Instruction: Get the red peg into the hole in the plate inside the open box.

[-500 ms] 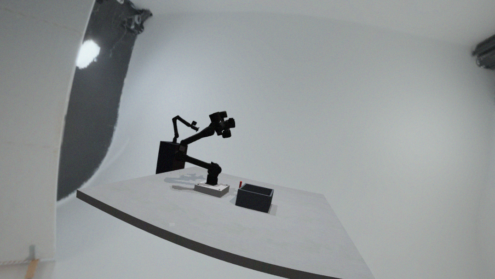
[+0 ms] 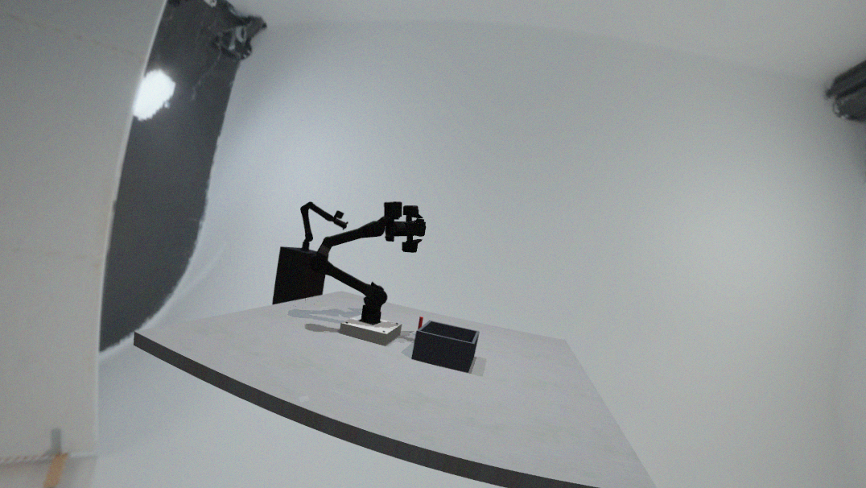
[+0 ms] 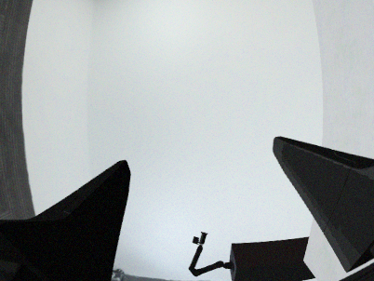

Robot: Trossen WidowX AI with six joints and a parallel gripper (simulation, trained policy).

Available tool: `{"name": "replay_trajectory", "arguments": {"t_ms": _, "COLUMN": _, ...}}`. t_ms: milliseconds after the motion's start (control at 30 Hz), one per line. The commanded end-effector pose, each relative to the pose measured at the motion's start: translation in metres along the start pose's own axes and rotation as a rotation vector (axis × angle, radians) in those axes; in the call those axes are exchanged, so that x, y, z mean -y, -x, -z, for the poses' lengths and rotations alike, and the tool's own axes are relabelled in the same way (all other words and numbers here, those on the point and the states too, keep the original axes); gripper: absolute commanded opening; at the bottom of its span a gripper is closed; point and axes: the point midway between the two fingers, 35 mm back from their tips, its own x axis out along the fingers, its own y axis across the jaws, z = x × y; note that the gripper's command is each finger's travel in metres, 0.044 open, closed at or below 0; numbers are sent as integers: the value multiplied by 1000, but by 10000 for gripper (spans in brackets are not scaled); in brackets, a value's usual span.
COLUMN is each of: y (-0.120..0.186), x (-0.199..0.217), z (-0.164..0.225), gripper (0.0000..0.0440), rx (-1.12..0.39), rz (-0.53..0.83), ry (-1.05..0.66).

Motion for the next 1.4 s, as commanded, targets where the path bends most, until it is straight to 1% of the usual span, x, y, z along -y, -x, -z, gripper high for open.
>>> {"name": "replay_trajectory", "arguments": {"t_ms": 0, "y": -7, "x": 21, "z": -20, "gripper": 440, "rx": 84, "rz": 91, "ry": -33}}
{"name": "replay_trajectory", "arguments": {"t_ms": 267, "y": -11, "x": 72, "z": -55, "gripper": 440, "rx": 235, "rz": 315, "ry": -107}}
{"name": "replay_trajectory", "arguments": {"t_ms": 600, "y": 1, "x": 136, "z": -77, "gripper": 440, "rx": 349, "rz": 634, "ry": -197}}
{"name": "replay_trajectory", "arguments": {"t_ms": 900, "y": 20, "x": 188, "z": -78, "gripper": 440, "rx": 373, "rz": 937, "ry": -286}}
{"name": "replay_trajectory", "arguments": {"t_ms": 1367, "y": 47, "x": 255, "z": -64, "gripper": 440, "rx": 335, "rz": 1398, "ry": -430}}
